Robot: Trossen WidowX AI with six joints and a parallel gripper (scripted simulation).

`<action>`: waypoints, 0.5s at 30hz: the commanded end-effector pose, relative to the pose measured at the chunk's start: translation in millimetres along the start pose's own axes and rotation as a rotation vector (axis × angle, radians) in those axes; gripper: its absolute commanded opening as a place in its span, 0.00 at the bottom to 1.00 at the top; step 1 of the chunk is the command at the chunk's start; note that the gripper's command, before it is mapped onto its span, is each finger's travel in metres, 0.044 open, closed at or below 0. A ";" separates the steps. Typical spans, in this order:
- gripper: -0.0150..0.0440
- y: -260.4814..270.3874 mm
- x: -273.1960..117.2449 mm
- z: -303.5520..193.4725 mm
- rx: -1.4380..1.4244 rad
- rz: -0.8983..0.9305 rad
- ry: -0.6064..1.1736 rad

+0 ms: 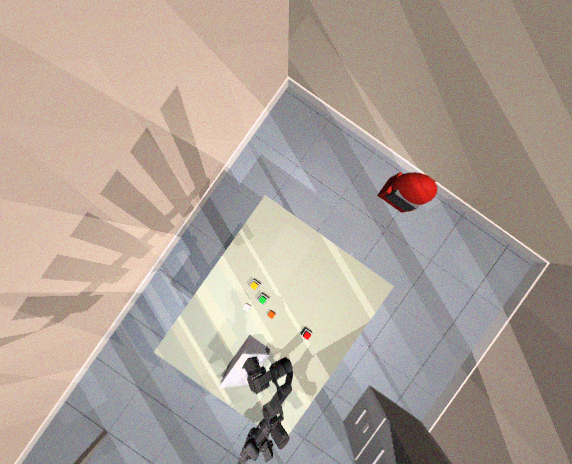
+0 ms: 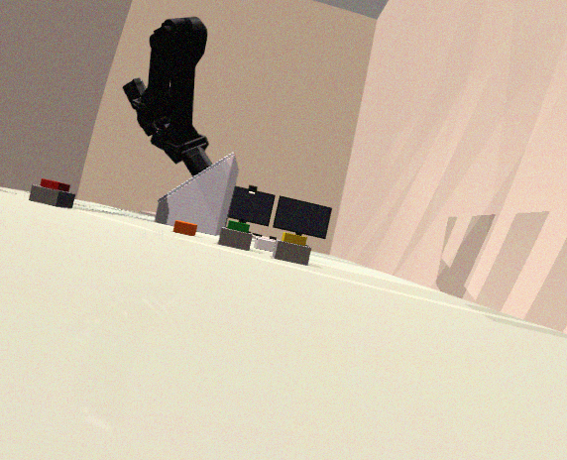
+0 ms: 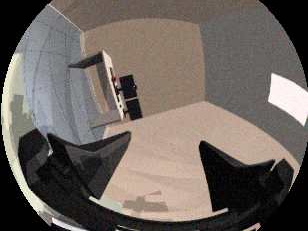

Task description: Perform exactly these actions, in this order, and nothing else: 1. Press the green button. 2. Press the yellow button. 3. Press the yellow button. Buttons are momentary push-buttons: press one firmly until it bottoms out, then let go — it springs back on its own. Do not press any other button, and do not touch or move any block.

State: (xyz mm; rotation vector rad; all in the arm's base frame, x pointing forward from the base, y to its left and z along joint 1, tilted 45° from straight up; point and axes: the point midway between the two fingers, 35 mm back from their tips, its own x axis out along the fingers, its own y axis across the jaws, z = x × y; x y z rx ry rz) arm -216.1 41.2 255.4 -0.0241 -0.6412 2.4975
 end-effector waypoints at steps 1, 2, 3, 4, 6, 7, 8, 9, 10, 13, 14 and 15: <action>0.93 1.0 -0.2 0.6 0.000 0.005 -0.001; 0.93 4.0 -0.7 2.4 0.002 0.019 -0.006; 0.93 8.9 -1.7 5.4 0.004 0.043 -0.013; 0.93 15.8 -3.4 9.5 0.007 0.077 -0.023; 0.93 35.5 -9.8 21.4 0.015 0.173 -0.051; 0.93 47.2 -14.9 28.5 0.019 0.231 -0.067; 0.93 58.9 -20.8 35.2 0.021 0.290 -0.083; 0.93 70.6 -27.6 41.7 0.022 0.348 -0.098; 0.93 81.9 -35.2 47.9 0.023 0.407 -0.112; 0.93 113.9 -63.2 65.5 0.021 0.581 -0.155; 0.93 123.7 -74.2 70.9 0.018 0.639 -0.168; 0.93 133.0 -85.9 75.9 0.015 0.697 -0.182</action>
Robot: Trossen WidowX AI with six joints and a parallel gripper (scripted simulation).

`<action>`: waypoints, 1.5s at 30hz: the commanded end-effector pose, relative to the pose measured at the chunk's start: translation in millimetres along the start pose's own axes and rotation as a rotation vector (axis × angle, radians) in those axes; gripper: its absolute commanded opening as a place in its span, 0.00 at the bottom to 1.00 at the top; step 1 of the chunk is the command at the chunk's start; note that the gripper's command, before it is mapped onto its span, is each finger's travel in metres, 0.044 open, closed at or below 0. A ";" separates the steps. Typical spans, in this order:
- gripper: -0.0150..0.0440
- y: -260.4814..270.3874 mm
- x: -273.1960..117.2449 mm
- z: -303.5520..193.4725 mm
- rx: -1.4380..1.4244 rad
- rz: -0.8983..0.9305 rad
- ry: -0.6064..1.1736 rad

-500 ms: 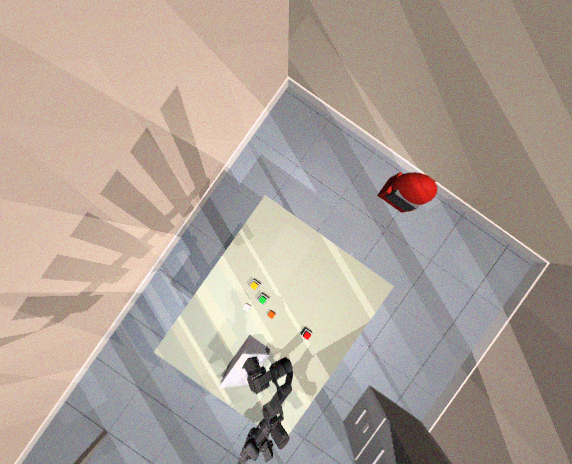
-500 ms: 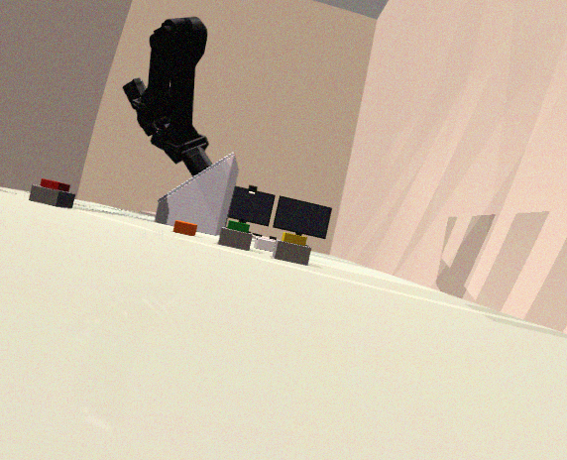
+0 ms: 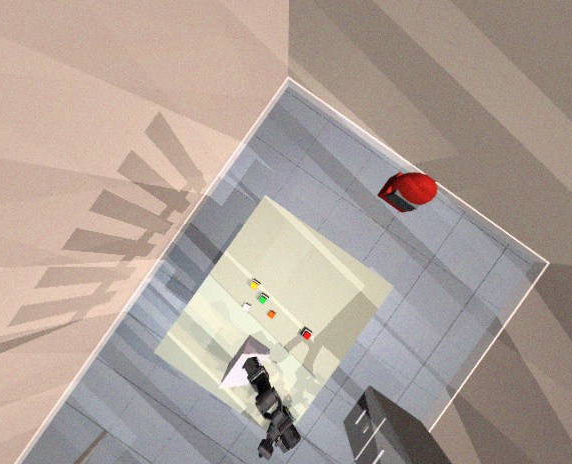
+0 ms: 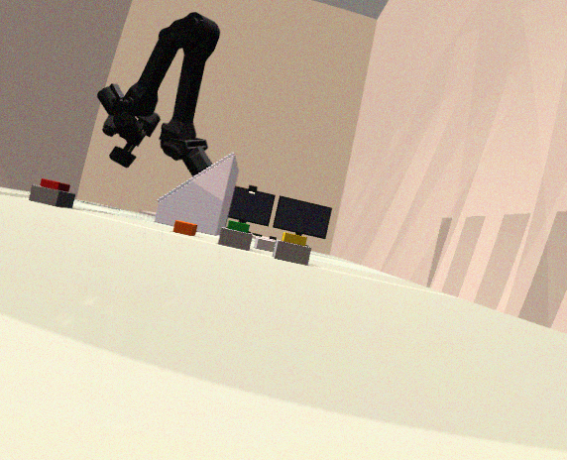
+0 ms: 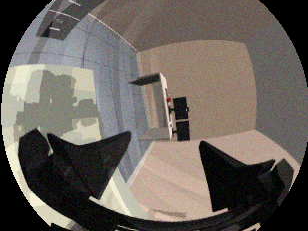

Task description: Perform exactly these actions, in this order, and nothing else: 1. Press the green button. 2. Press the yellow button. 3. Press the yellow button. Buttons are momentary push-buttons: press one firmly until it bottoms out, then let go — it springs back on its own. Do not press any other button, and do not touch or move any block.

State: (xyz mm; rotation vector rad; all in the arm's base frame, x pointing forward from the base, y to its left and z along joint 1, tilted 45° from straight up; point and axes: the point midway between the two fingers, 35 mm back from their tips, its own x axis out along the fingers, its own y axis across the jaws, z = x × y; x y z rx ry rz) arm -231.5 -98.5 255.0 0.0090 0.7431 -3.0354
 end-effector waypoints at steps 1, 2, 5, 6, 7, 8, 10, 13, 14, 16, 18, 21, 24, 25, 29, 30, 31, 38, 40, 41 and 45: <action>0.93 46.7 -13.0 20.5 -0.006 0.195 -0.041; 0.93 60.6 -19.1 26.1 -0.009 0.253 -0.053; 0.93 100.8 -42.9 41.4 -0.025 0.425 -0.085; 0.93 113.6 -52.7 45.9 -0.031 0.482 -0.095; 0.93 126.0 -63.3 50.0 -0.039 0.538 -0.105; 0.93 138.0 -74.8 53.8 -0.047 0.594 -0.114; 0.93 160.5 -100.2 60.1 -0.067 0.705 -0.132; 0.93 189.8 -143.7 66.1 -0.103 0.869 -0.157; 0.93 198.1 -159.5 67.1 -0.117 0.923 -0.165; 0.93 212.6 -192.7 67.6 -0.149 1.028 -0.180; 0.93 224.0 -227.5 65.5 -0.185 1.131 -0.194; 0.93 235.1 -280.8 55.7 -0.257 1.276 -0.209; 0.93 238.4 -323.9 43.5 -0.325 1.384 -0.221; 0.93 239.5 -333.7 36.5 -0.357 1.407 -0.218; 0.93 237.8 -385.4 -6.5 -0.547 1.514 -0.207; 0.93 235.5 -397.7 -18.5 -0.599 1.537 -0.206; 0.93 232.3 -409.3 -30.8 -0.652 1.556 -0.206; 0.93 203.7 -463.0 -99.9 -0.941 1.618 -0.227; 0.93 193.7 -477.8 -116.6 -0.995 1.621 -0.243; 0.93 187.4 -485.8 -126.6 -1.026 1.621 -0.255; 0.93 167.7 -505.6 -155.9 -1.111 1.613 -0.295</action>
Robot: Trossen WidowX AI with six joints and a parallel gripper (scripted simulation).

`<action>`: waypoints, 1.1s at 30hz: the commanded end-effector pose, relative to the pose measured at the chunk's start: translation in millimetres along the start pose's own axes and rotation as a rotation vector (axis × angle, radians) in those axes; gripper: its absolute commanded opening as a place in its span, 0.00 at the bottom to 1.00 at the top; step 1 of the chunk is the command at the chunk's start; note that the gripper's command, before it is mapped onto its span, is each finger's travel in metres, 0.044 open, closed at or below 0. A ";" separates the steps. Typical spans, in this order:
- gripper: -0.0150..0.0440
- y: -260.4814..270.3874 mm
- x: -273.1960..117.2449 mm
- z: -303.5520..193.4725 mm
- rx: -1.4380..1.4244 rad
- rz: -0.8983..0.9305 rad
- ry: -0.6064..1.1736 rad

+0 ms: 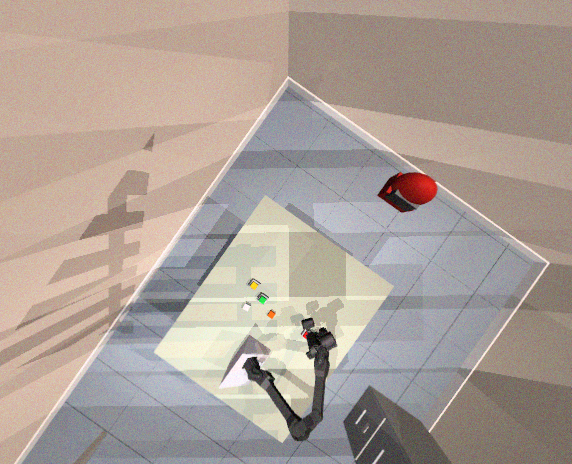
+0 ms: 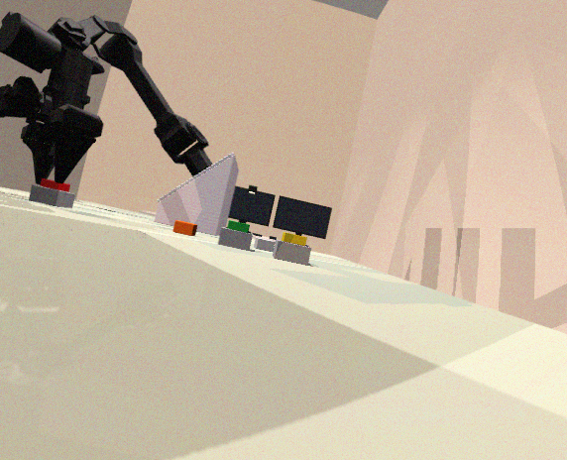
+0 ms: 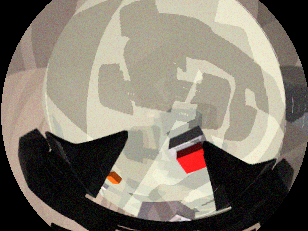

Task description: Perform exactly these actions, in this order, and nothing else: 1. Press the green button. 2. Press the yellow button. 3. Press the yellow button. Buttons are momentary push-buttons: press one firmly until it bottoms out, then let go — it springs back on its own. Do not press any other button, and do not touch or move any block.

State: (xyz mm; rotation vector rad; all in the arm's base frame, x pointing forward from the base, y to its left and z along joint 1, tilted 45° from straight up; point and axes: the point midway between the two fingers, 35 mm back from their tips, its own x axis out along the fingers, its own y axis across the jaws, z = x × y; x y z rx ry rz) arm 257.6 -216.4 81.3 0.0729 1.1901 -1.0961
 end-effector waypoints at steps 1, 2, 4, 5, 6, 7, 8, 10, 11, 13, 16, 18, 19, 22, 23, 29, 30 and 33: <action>0.93 66.5 -6.0 -33.5 -0.142 0.114 0.079; 0.93 70.1 -6.9 -35.0 -0.151 0.114 0.081; 0.93 73.7 -7.8 -36.5 -0.159 0.114 0.083; 0.93 79.3 -9.3 -39.0 -0.171 0.113 0.086; 0.93 91.5 -12.8 -44.9 -0.200 0.112 0.092; 0.93 103.3 -16.3 -51.2 -0.228 0.109 0.097; 0.93 114.7 -19.9 -58.1 -0.257 0.104 0.101; 0.93 136.2 -27.2 -73.1 -0.314 0.092 0.106; 0.93 146.4 -30.9 -81.2 -0.342 0.084 0.107; 0.93 165.3 -38.3 -98.6 -0.399 0.065 0.104; 0.93 190.0 -49.1 -127.2 -0.482 0.029 0.091; 0.93 204.0 -55.9 -147.6 -0.536 0.001 0.075; 0.93 210.2 -59.1 -158.2 -0.562 -0.014 0.065; 0.93 224.6 -67.2 -187.8 -0.632 -0.058 0.030; 0.93 227.4 -68.9 -194.8 -0.648 -0.069 0.020; 0.84 231.2 -57.2 -204.5 -0.671 -0.084 0.004; 0.80 230.2 -39.8 -203.8 -0.671 -0.085 0.004; 0.67 225.7 -9.5 -203.4 -0.670 -0.087 0.003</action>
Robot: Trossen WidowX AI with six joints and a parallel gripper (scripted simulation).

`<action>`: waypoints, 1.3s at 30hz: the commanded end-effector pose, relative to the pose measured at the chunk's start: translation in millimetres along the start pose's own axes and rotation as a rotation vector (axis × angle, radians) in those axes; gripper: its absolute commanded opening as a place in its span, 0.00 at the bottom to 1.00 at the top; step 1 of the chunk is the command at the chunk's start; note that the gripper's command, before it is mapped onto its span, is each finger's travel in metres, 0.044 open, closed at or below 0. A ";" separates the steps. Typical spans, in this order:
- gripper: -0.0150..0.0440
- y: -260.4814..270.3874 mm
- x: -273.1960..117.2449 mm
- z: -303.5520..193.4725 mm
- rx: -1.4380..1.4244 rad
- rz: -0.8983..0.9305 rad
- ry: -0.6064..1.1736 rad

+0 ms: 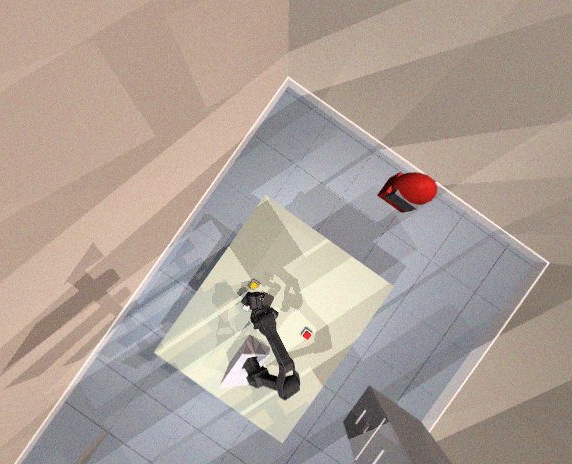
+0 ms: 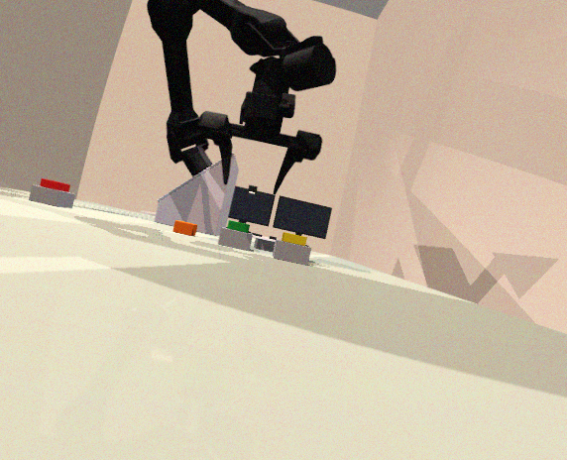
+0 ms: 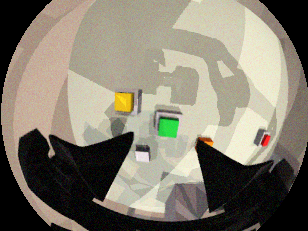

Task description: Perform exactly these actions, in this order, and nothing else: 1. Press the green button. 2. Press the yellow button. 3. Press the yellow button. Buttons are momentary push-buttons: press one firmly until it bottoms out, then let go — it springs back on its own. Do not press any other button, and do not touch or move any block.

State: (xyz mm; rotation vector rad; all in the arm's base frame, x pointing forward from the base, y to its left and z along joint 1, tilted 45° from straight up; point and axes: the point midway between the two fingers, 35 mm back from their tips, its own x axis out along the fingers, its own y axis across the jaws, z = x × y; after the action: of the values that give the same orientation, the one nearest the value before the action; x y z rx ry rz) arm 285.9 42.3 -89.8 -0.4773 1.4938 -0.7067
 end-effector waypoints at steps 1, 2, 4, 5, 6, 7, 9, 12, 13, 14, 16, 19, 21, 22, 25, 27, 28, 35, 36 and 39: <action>0.62 -4.4 27.0 -8.1 -0.013 -0.022 0.024; 0.58 -4.4 27.0 -8.1 -0.013 -0.022 0.024; 0.49 -4.4 27.0 -8.1 -0.013 -0.022 0.024; 0.44 -4.4 27.0 -8.1 -0.013 -0.022 0.024; 0.40 -4.4 27.0 -8.1 -0.013 -0.022 0.024; 0.35 -4.4 27.0 -8.1 -0.013 -0.022 0.024; 0.29 -4.4 27.0 -8.1 -0.013 -0.022 0.024; 0.29 -4.4 27.0 -8.1 -0.013 -0.022 0.024; 0.29 -4.4 27.0 -8.1 -0.013 -0.022 0.024; 0.29 -4.4 27.0 -8.1 -0.013 -0.022 0.024; 0.29 -4.4 27.0 -8.1 -0.013 -0.022 0.024; 0.29 -4.4 29.4 -8.1 -0.013 -0.022 0.024; 0.29 -4.4 32.7 -8.0 -0.013 -0.022 0.024; 0.29 -4.5 34.3 -8.0 -0.013 -0.022 0.024; 0.29 -4.6 39.2 -8.0 -0.013 -0.022 0.024; 0.29 -4.7 42.4 -8.1 -0.013 -0.022 0.024; 0.29 -4.7 44.0 -8.1 -0.013 -0.023 0.024; 0.29 -5.3 55.2 -8.6 -0.013 -0.023 0.024; 0.29 -5.4 56.8 -8.7 -0.013 -0.024 0.024; 0.29 -5.6 60.4 -9.0 -0.013 -0.024 0.024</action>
State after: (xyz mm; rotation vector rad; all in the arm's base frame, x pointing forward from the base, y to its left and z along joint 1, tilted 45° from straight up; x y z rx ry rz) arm 275.1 2.2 -127.5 -0.4902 1.5134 -0.7221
